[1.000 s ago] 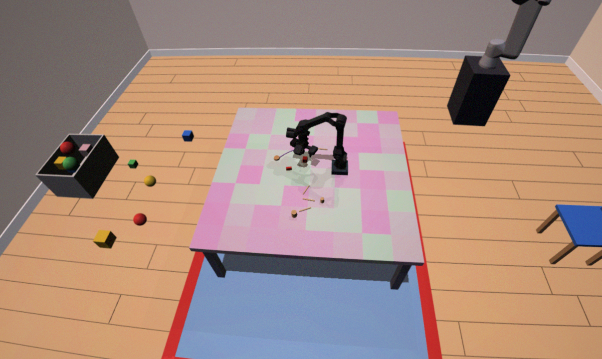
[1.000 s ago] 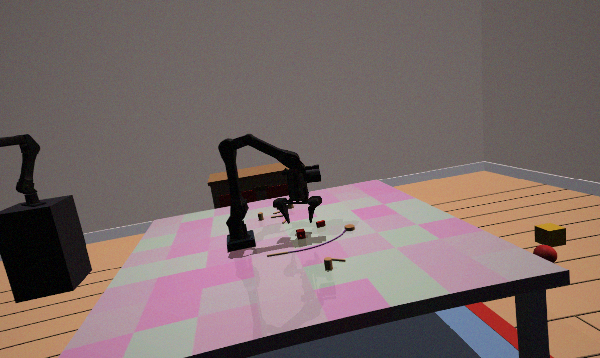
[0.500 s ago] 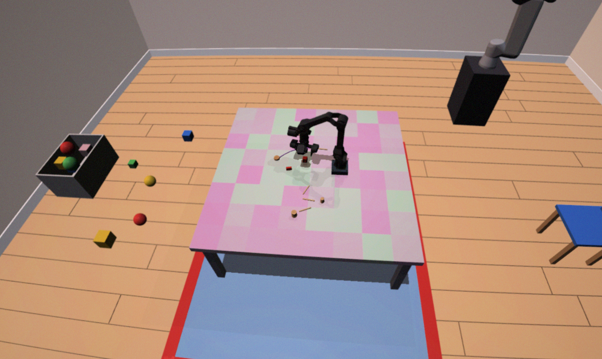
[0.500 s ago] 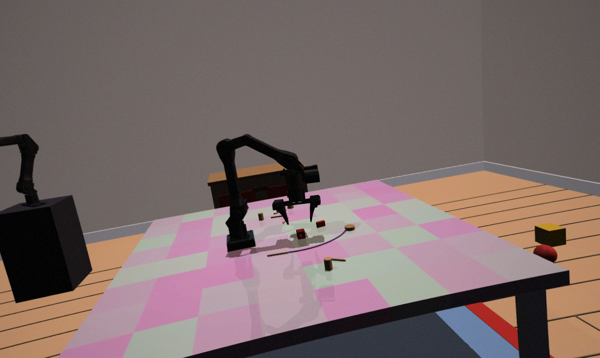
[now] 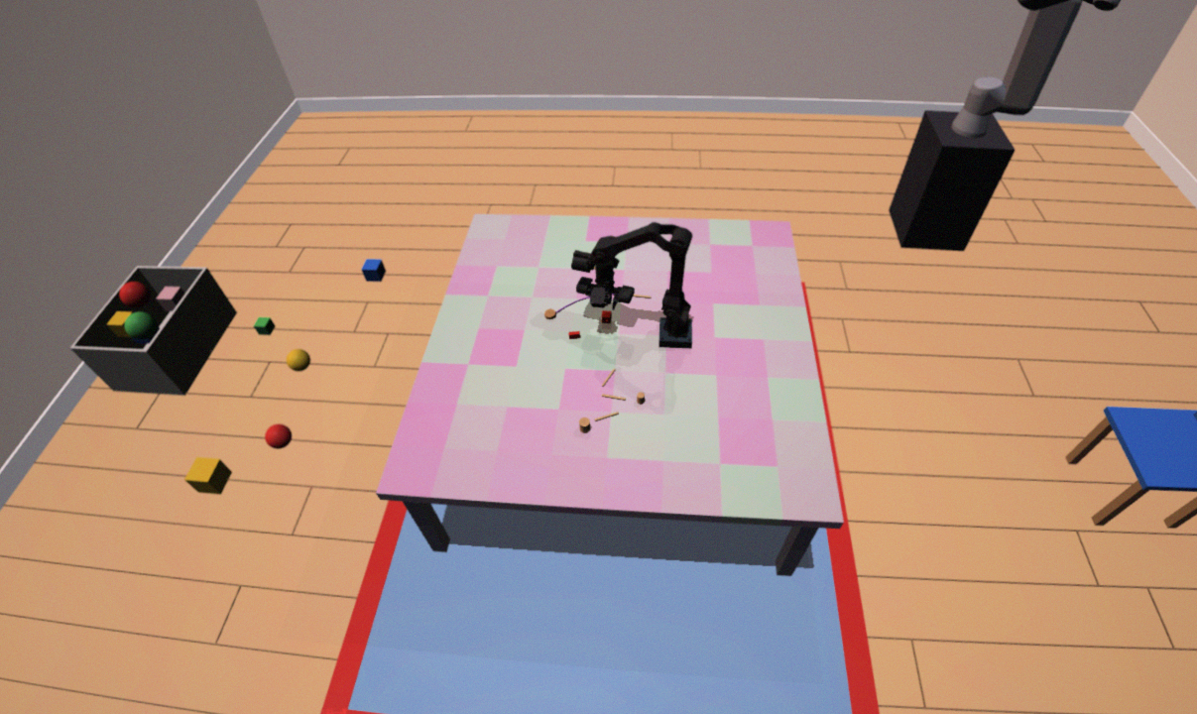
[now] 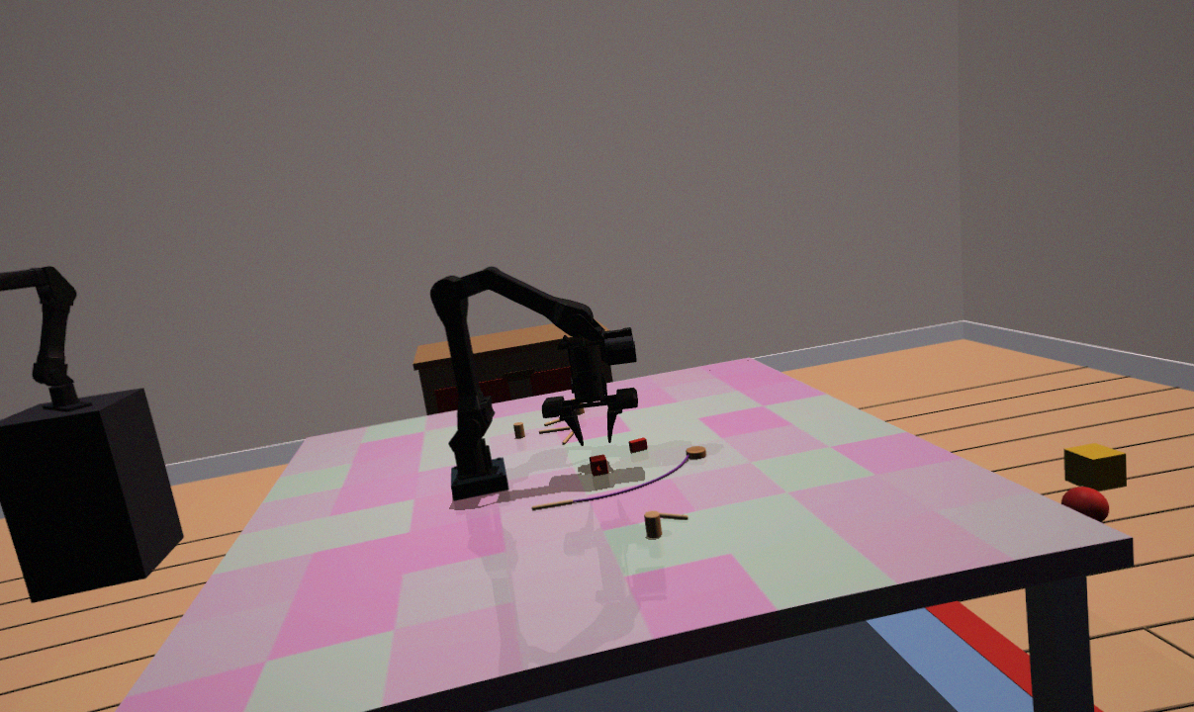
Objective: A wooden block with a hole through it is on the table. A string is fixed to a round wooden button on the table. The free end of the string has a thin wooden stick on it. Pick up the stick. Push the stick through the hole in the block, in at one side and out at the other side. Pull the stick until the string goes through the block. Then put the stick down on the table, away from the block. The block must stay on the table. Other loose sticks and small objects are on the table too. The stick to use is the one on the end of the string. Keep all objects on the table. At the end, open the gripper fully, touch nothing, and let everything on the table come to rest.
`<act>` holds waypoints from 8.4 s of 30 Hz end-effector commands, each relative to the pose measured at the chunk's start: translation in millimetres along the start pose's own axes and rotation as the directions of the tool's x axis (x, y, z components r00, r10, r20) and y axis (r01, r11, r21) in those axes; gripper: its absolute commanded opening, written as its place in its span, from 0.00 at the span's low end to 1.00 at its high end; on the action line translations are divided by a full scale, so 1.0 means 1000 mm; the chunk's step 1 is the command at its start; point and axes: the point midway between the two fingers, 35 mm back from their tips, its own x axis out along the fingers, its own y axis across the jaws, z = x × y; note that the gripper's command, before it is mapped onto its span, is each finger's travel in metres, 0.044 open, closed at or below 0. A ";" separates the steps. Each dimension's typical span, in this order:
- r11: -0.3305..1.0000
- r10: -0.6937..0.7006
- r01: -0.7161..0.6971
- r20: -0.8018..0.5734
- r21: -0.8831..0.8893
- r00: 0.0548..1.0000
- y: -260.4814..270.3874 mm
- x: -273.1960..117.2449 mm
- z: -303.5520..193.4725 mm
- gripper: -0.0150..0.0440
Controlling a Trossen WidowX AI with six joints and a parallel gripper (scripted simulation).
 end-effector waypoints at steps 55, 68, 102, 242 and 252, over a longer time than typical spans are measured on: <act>1.000 0.000 0.000 0.000 0.000 1.000 0.000 0.000 0.000 0.25; 0.986 0.000 0.000 0.000 0.169 1.000 0.000 0.000 -0.006 0.39; -0.998 0.004 0.004 -0.006 0.067 1.000 0.027 0.000 -0.103 1.00; -0.145 0.006 -0.012 -0.013 -0.989 1.000 0.050 0.046 -0.144 0.25; -0.145 0.006 -0.012 -0.013 -0.989 1.000 0.049 0.033 -0.145 0.25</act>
